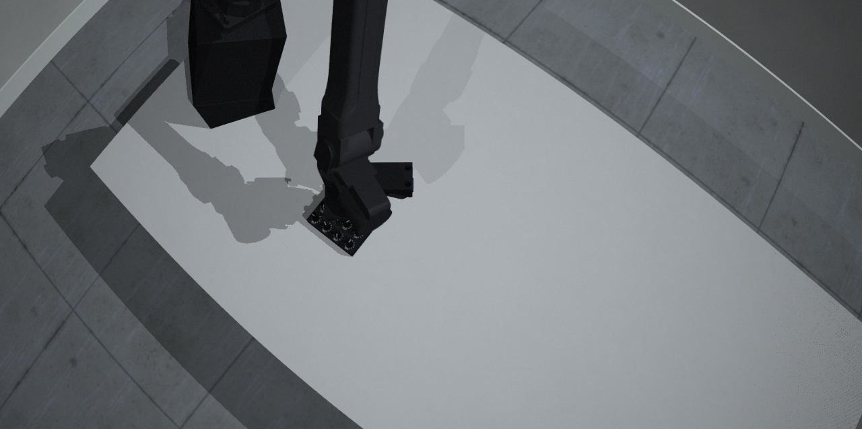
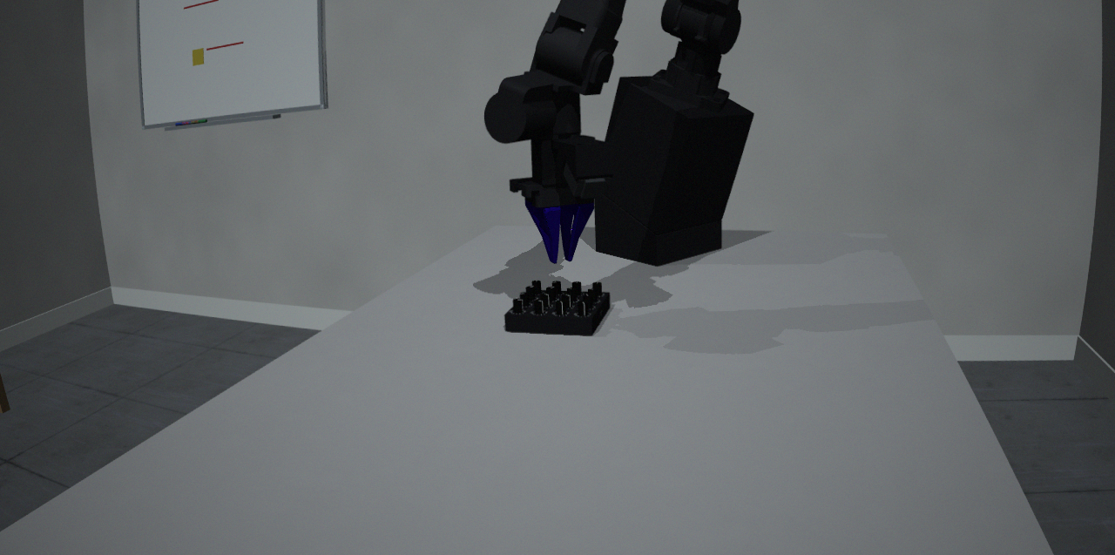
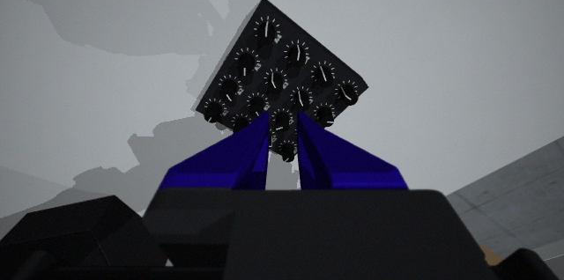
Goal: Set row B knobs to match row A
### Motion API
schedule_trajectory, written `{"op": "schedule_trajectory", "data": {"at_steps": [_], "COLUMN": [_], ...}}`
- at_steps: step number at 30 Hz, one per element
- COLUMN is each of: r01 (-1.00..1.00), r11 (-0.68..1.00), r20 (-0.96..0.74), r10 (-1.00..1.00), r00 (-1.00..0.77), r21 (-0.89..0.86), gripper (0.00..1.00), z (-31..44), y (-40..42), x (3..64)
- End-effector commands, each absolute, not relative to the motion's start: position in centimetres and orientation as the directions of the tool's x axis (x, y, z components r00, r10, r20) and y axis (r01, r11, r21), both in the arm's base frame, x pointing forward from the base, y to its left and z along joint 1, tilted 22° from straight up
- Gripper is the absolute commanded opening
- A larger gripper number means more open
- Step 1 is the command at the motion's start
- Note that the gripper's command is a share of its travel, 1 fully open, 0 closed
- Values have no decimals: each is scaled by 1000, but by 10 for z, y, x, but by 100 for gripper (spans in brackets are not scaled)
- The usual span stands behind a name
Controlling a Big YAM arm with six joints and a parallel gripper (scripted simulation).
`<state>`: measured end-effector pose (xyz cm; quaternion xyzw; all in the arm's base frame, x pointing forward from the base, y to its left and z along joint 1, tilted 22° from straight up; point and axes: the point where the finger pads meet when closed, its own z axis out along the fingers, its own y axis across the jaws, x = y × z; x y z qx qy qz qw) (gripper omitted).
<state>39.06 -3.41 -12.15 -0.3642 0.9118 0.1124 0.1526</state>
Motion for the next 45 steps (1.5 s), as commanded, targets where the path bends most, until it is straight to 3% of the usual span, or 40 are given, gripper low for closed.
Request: {"op": "schedule_trajectory", "data": {"at_steps": [1, 24, 45], "r01": [-616, -114, -91], "r11": [779, 949, 948], "r20": [-357, -234, -214], "r10": [-544, -44, -25], "r00": [-759, -971, -977], "r21": [122, 294, 304], "gripper": [18, 18, 18], "z": [-113, -107, -112], "y": [-40, -40, -39], "x": [390, 388, 384]}}
